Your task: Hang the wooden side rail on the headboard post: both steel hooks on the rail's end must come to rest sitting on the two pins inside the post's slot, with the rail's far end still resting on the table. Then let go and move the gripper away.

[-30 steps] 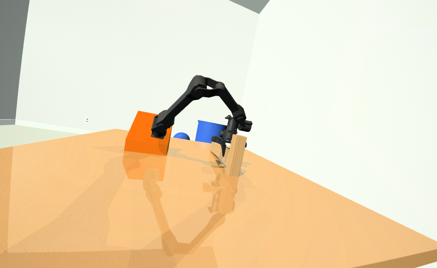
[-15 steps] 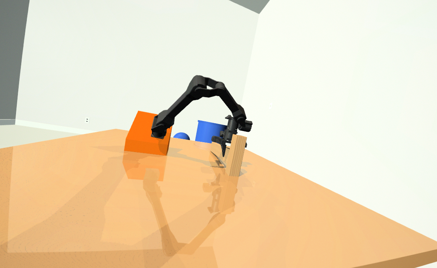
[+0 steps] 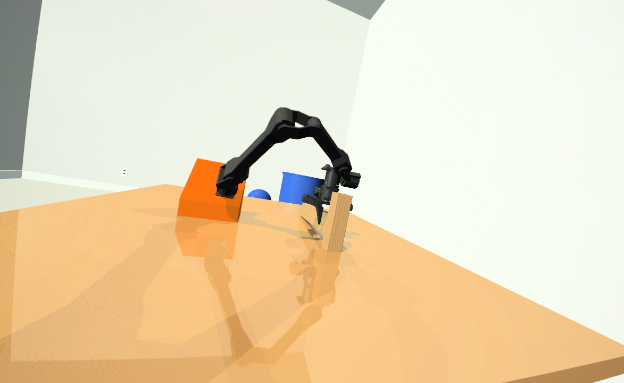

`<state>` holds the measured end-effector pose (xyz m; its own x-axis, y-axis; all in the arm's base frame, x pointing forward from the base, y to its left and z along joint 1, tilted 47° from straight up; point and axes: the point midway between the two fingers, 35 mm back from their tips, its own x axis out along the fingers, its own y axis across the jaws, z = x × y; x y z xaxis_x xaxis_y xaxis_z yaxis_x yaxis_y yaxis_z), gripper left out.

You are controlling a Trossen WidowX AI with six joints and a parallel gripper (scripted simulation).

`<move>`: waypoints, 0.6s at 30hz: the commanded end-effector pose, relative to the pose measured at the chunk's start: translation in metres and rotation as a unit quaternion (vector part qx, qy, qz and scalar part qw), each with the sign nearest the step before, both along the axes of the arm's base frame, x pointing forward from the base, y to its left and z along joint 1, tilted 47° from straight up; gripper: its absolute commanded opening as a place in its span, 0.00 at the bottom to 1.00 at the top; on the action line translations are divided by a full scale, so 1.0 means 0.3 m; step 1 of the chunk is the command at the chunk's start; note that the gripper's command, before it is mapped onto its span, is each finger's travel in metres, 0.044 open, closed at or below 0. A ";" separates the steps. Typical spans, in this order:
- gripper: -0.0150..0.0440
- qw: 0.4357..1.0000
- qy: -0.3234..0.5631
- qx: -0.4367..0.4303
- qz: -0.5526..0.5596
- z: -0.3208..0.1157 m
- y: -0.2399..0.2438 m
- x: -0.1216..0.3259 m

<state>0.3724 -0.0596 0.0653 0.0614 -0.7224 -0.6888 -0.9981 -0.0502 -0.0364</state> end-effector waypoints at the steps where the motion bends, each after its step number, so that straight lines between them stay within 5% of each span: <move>1: 0.25 1.000 -0.002 -0.001 0.005 0.007 0.007 0.003; 18: 0.25 1.000 -0.002 -0.001 0.005 0.001 0.000 0.004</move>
